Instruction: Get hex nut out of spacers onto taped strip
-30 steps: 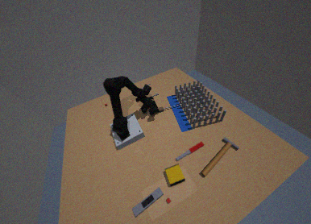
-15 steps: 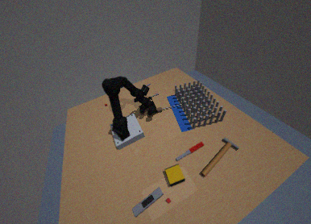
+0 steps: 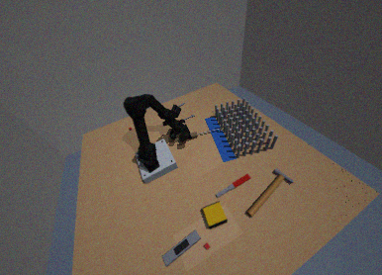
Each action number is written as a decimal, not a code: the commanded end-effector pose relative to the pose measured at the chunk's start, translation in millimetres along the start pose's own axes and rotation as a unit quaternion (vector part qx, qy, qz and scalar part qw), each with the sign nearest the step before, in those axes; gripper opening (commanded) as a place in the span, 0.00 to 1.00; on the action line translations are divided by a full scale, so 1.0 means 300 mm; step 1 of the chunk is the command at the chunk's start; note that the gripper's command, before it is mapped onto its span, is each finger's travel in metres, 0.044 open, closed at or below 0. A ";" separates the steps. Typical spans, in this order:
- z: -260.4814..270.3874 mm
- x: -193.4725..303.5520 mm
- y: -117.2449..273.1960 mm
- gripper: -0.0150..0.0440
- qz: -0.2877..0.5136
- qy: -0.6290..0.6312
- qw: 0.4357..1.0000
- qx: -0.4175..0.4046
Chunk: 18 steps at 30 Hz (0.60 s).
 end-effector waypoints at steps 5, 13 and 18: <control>0.002 -0.008 0.012 0.25 0.001 0.000 1.000 -0.002; 0.005 0.009 0.027 0.25 0.001 0.000 1.000 -0.002; 0.008 0.021 0.038 0.25 0.001 -0.001 1.000 -0.001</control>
Point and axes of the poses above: the point midway between the two fingers, 35 mm back from their tips, its own y axis back along the fingers, its own z axis across the jaws, x = y × z, the point moved 4 cm from there along y, back along the fingers, and after that the axes turned 8 degrees about y, right-handed, at the moved point
